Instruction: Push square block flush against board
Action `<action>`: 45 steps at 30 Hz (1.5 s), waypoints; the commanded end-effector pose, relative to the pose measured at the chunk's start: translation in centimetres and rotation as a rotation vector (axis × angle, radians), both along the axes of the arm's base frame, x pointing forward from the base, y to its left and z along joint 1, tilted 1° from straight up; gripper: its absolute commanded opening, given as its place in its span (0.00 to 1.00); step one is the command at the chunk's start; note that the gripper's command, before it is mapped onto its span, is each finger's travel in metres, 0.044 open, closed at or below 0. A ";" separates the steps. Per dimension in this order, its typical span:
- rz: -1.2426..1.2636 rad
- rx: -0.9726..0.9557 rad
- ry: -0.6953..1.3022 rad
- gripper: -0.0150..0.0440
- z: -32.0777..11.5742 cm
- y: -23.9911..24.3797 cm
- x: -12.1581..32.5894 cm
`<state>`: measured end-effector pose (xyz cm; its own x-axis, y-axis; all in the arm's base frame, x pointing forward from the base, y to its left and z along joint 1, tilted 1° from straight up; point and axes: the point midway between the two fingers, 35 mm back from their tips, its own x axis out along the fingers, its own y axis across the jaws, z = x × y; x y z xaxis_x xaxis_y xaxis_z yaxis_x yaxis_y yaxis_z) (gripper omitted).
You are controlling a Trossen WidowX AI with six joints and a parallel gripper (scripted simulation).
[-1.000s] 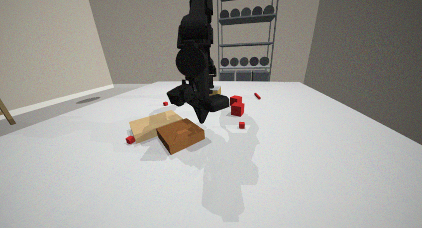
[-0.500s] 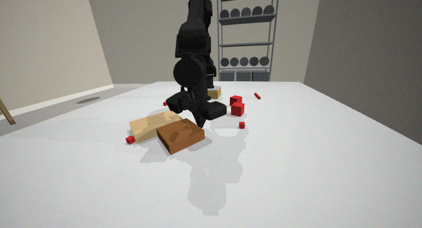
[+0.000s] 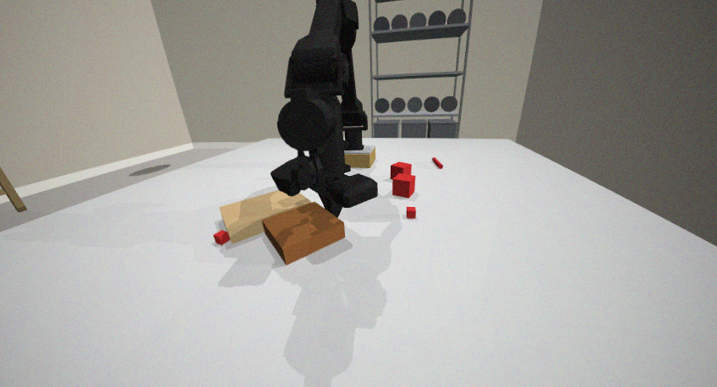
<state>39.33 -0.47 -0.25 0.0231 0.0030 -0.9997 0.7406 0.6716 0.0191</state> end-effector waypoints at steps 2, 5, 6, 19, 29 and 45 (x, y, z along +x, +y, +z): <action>0.002 -0.002 -0.006 0.25 0.1 -0.6 0.7; 0.002 -0.002 -0.006 0.25 0.1 -0.8 0.8; 0.002 -0.002 -0.006 0.25 0.1 -0.8 0.8; 0.002 -0.001 -0.005 0.25 0.1 0.8 -0.5; 0.002 0.001 -0.004 0.25 0.0 2.0 -1.6; 0.002 0.001 -0.003 0.25 5.5 2.8 -2.5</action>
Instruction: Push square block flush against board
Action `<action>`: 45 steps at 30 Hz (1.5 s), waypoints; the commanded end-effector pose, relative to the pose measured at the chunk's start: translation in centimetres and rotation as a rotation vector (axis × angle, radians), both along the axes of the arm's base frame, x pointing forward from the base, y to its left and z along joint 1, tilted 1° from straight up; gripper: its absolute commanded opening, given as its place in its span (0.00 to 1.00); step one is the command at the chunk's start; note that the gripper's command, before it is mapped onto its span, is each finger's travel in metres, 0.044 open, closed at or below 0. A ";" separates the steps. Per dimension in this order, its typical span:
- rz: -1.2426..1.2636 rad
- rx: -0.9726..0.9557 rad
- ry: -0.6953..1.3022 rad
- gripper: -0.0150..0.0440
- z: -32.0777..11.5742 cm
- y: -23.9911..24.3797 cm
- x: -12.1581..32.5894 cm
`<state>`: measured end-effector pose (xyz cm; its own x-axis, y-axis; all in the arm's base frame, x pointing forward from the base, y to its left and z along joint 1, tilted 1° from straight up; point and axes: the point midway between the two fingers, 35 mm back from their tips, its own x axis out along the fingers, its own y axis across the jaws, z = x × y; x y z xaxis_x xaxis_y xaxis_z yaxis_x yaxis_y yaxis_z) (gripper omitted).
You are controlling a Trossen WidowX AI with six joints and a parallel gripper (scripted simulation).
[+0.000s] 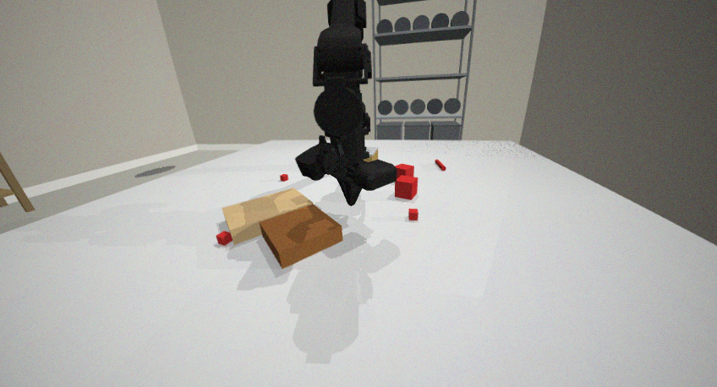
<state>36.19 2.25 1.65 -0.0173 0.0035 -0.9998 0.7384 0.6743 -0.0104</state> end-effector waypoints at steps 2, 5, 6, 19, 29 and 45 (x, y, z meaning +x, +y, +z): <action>-0.002 0.001 -0.044 0.25 3.6 0.0 0.7; -0.002 0.001 -0.044 0.25 3.6 0.0 0.7; -0.002 0.001 -0.044 0.25 3.6 0.0 0.7; -0.005 -0.009 -0.037 0.25 3.0 -9.0 -5.8; -0.005 -0.009 -0.037 0.25 -2.2 -9.0 -5.7; -0.005 -0.010 -0.038 0.25 -2.1 -10.3 -4.5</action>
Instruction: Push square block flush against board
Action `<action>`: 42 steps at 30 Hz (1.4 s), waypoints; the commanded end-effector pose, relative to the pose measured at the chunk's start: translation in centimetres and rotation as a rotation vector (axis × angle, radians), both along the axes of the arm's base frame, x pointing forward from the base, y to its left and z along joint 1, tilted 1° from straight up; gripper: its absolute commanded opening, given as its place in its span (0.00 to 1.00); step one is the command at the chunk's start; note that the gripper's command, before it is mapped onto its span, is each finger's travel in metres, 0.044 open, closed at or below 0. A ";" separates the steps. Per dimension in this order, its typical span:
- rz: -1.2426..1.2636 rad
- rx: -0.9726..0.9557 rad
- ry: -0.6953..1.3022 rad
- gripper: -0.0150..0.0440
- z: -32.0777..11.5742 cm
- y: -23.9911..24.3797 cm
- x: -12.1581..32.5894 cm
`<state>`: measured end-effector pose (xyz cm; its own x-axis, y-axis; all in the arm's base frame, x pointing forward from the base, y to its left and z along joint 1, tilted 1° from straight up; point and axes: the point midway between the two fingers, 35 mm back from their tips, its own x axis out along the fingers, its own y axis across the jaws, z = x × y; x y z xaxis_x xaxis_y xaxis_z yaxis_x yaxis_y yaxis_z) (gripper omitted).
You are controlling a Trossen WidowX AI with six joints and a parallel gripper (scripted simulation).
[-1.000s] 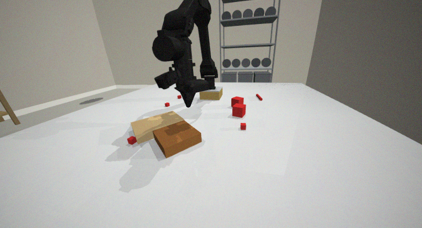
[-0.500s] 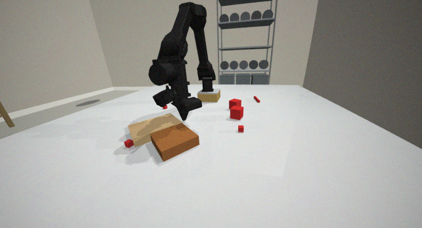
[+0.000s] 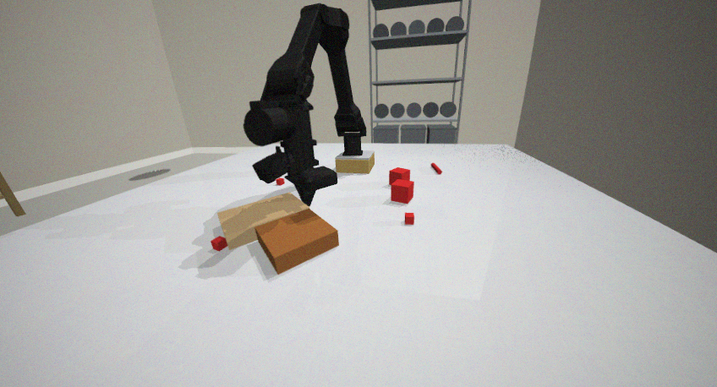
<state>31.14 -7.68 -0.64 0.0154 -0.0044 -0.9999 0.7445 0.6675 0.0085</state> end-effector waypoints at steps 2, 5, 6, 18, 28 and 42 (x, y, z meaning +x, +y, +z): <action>0.004 -0.002 -0.005 0.25 0.2 -0.6 0.7; 0.004 -0.002 -0.006 0.25 0.2 -0.8 0.9; 0.004 -0.003 -0.006 0.25 0.2 -0.9 1.0; 0.004 -0.002 -0.005 0.25 0.2 -0.4 0.6; 0.004 -0.001 -0.004 0.25 0.2 0.8 -0.5; 0.004 0.001 -0.003 0.25 0.0 2.5 -2.2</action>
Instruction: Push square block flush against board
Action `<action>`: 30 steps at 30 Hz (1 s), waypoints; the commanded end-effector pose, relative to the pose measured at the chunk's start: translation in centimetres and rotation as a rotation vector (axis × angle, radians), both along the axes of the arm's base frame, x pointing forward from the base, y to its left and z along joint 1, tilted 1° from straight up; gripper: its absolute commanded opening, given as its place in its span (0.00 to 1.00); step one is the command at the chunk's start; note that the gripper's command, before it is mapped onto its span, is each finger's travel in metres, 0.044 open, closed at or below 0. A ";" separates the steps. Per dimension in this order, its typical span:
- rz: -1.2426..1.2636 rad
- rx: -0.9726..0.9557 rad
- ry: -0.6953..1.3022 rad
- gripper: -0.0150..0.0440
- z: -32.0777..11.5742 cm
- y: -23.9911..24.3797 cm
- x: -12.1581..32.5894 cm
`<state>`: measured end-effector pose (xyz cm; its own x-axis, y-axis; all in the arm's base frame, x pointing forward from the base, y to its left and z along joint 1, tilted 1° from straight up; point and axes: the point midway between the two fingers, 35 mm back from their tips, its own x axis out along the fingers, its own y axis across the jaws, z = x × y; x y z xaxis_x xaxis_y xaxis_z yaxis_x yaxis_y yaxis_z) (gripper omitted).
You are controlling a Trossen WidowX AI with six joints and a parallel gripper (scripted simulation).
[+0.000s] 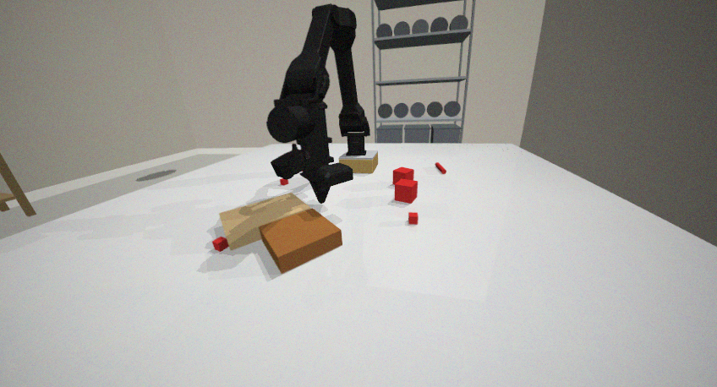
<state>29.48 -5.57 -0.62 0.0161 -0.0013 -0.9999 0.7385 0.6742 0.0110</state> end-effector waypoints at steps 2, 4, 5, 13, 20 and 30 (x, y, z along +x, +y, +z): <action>-0.005 -0.002 -0.002 0.25 0.0 0.6 -0.7; 0.000 0.000 0.001 0.25 0.3 0.3 -0.3; -0.001 0.000 0.000 0.25 1.2 0.3 -0.3; -0.005 -0.002 -0.003 0.25 5.5 0.4 -0.4; 0.155 -0.007 -0.009 0.25 5.2 -0.9 0.0; 0.503 -0.017 -0.006 0.25 5.4 -3.6 0.6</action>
<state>29.69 -8.21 4.54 0.0204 -0.0050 -0.9998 0.4262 0.9046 0.0042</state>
